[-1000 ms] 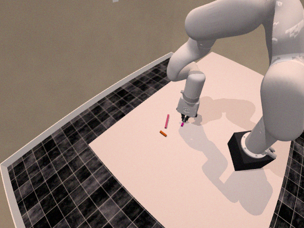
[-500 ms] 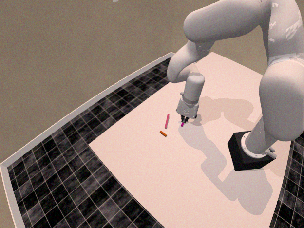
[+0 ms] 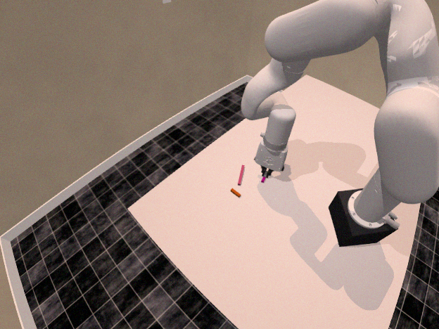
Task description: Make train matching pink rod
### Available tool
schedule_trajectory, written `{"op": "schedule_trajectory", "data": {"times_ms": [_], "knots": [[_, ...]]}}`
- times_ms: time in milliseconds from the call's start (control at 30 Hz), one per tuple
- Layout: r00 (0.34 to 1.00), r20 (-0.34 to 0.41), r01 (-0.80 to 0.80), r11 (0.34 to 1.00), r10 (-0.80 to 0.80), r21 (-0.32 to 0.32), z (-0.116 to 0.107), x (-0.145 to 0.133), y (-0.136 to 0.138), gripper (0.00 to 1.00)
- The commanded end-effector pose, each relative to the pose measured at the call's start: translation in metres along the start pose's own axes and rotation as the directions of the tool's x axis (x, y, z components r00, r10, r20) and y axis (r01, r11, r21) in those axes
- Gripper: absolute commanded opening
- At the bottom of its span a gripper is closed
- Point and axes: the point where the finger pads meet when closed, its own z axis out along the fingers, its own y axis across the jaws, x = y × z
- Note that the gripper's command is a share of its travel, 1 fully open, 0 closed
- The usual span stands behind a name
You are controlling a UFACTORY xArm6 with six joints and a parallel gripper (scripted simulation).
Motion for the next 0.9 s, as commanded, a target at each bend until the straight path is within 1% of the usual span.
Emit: {"op": "schedule_trajectory", "data": {"times_ms": [0, 667, 700, 767, 800, 867], "knots": [[1.0, -0.001, 0.0, 1.0, 0.0, 0.002, -0.0007, 0.0003, -0.0011, 0.04], [1.0, -0.001, 0.0, 1.0, 0.0, 0.002, -0.0007, 0.0003, -0.0011, 0.04], [1.0, -0.001, 0.0, 1.0, 0.0, 0.002, -0.0007, 0.0003, -0.0011, 0.08], [1.0, -0.001, 0.0, 1.0, 0.0, 0.002, -0.0007, 0.0003, -0.0011, 0.08], [1.0, -0.001, 0.0, 1.0, 0.0, 0.002, -0.0007, 0.0003, -0.0011, 0.12], [1.0, -0.001, 0.0, 1.0, 0.0, 0.002, -0.0007, 0.0003, -0.0011, 0.12]]}}
